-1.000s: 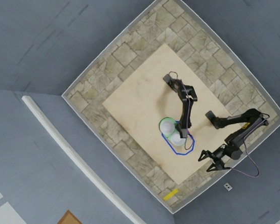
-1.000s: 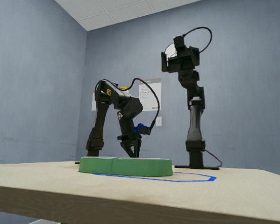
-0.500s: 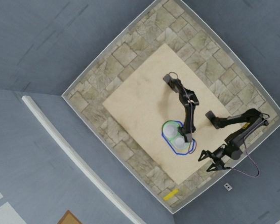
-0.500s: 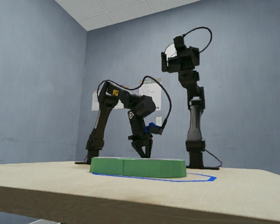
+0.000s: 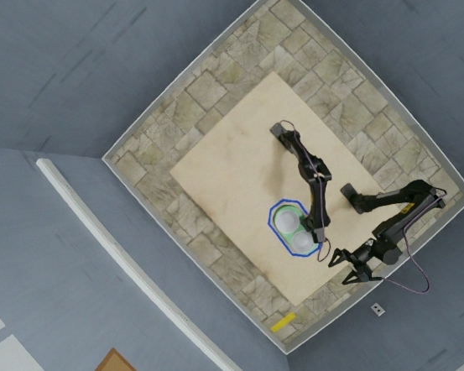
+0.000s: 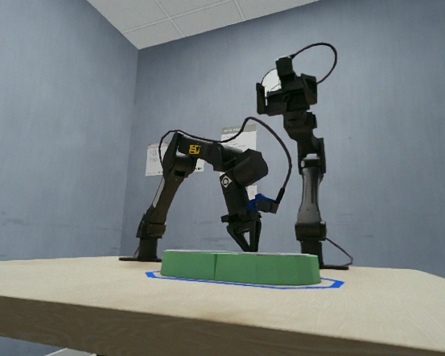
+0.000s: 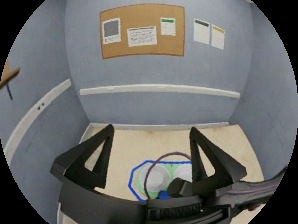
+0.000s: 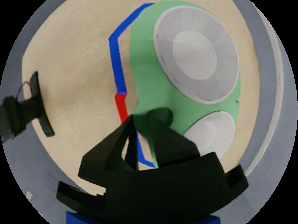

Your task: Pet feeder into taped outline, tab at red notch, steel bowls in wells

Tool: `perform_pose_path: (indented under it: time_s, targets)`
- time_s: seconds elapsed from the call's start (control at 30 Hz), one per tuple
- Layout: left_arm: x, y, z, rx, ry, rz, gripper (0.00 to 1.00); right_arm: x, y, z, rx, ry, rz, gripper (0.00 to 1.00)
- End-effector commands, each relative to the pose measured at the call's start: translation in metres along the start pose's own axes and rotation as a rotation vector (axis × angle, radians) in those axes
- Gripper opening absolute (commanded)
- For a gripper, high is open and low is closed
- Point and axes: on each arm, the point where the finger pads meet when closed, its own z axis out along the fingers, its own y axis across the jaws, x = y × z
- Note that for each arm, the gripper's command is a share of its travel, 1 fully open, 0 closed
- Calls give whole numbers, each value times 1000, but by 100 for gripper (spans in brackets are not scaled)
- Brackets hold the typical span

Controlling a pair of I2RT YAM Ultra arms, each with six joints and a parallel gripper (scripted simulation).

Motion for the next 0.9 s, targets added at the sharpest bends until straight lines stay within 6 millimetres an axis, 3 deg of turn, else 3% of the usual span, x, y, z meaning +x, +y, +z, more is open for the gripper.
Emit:
perform_pose_path:
  time_s: [0.0,0.17,0.23,0.33,0.87]
  targets:
    - [-35,0,-10,0,-87,-6,100,-17,6,4,3,1,2,17]
    - [-35,0,-10,0,-87,-6,100,-18,4,4,-2,-25,-32,17]
    - [-35,0,-10,0,-87,-6,100,-8,-5,-5,8,-33,-14,17]
    - [-35,0,-10,0,-87,-6,100,-7,-7,-5,19,-32,-16,17]
    - [-35,0,-10,0,-87,-6,100,8,-5,-7,7,-5,-10,17]
